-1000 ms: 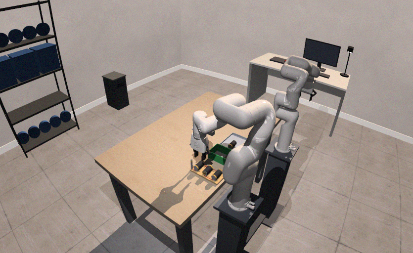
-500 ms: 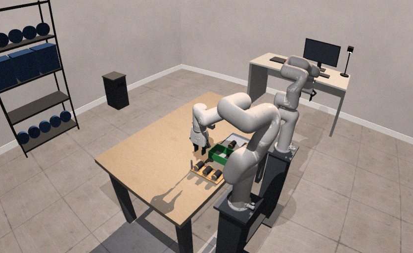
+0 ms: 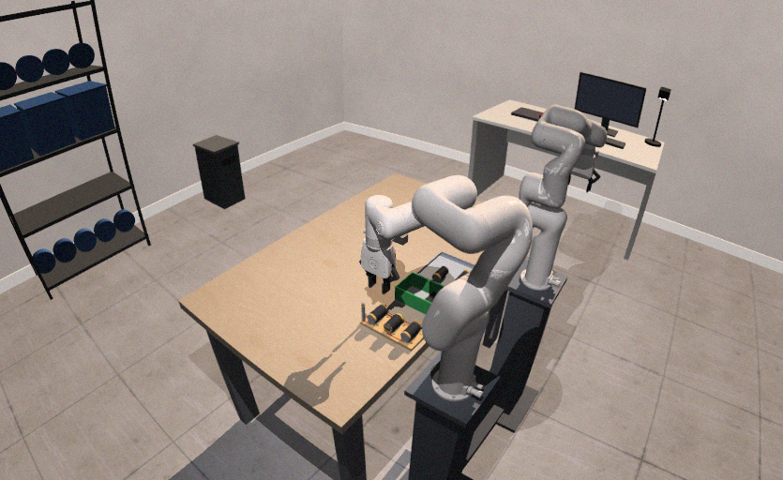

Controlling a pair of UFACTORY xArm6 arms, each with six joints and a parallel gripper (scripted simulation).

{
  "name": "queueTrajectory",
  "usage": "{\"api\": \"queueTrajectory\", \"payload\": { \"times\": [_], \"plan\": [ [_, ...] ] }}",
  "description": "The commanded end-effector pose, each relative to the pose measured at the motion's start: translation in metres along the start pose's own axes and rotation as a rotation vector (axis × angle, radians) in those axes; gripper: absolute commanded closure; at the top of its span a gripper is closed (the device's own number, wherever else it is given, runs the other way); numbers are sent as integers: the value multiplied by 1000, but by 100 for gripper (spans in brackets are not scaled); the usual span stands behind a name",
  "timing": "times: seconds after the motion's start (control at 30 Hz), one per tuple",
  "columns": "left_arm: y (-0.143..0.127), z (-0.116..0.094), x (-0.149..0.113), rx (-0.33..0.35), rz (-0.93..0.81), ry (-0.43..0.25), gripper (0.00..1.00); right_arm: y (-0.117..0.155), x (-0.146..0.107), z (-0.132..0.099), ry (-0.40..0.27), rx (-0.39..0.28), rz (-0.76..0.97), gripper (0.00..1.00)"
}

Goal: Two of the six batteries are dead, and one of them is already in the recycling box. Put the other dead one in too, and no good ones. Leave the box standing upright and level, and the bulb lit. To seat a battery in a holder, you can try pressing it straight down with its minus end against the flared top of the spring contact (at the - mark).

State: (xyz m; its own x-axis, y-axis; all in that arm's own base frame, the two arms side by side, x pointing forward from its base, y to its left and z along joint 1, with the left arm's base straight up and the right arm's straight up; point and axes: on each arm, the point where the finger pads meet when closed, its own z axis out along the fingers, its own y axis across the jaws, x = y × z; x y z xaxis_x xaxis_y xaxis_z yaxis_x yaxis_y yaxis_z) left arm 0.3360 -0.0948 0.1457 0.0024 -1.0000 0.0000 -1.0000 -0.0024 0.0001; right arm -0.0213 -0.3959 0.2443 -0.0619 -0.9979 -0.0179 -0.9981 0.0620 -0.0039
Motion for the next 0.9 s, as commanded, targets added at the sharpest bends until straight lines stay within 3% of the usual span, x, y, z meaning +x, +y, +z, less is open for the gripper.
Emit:
{"api": "queueTrajectory", "payload": {
  "times": [0.0,0.6,0.87],
  "plan": [
    [-4,-5,2,15,-1,8,49,0,3,-6,18,-4,-9,0],
    [-4,-5,2,15,-1,8,49,0,3,-6,18,-4,-9,0],
    [-4,-18,2,15,-1,8,49,0,3,-6,18,-4,-9,0]
  ]
}}
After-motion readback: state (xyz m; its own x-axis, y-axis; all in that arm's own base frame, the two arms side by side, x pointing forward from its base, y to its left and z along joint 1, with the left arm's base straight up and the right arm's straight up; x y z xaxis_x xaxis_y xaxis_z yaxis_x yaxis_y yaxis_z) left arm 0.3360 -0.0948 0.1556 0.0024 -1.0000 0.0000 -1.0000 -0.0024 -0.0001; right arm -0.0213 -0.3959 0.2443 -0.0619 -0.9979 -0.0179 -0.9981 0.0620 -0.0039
